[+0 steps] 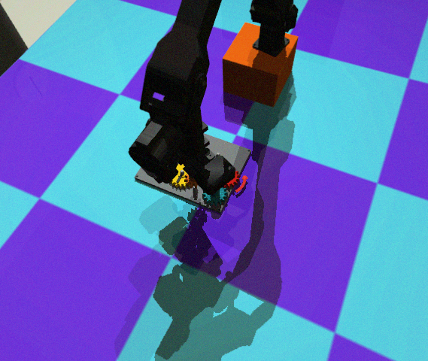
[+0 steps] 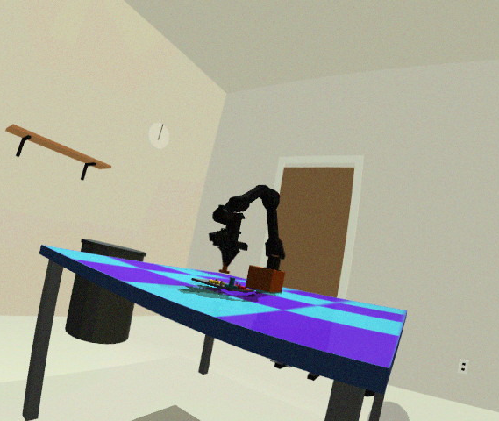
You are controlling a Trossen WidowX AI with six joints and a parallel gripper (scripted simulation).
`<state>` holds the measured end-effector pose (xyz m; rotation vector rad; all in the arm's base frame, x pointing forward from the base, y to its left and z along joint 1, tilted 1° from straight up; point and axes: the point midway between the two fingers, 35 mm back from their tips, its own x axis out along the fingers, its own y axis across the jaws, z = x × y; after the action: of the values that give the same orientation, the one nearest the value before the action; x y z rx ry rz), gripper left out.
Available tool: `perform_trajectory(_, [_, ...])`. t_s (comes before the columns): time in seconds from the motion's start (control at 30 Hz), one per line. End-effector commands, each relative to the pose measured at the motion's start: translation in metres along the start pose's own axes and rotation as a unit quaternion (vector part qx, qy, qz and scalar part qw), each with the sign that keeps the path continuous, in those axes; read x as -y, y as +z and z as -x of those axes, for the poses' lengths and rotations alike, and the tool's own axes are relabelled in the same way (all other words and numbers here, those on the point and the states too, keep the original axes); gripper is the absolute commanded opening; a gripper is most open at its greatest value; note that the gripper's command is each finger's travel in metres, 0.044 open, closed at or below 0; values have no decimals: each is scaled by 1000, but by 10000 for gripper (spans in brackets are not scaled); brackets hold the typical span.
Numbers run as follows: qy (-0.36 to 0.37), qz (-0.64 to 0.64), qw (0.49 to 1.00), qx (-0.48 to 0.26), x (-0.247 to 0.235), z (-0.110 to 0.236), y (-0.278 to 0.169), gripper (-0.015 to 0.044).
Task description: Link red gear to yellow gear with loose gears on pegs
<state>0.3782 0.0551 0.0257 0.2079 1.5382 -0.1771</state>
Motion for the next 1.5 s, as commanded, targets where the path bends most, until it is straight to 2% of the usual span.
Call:
perform_trajectory(0.0, [-1,2,1000,0,2,-1,1,0])
perform_trajectory(0.2, [-1,-28,1000,0,2,0,1,0])
perform_trajectory(0.6, [-1,-197,980,1,2,0,1,0])
perform_trajectory(1.2, [-1,-443,896,1,2,1,1,0])
perform_trajectory(1.47, [-1,-454,891,1,2,1,1,0])
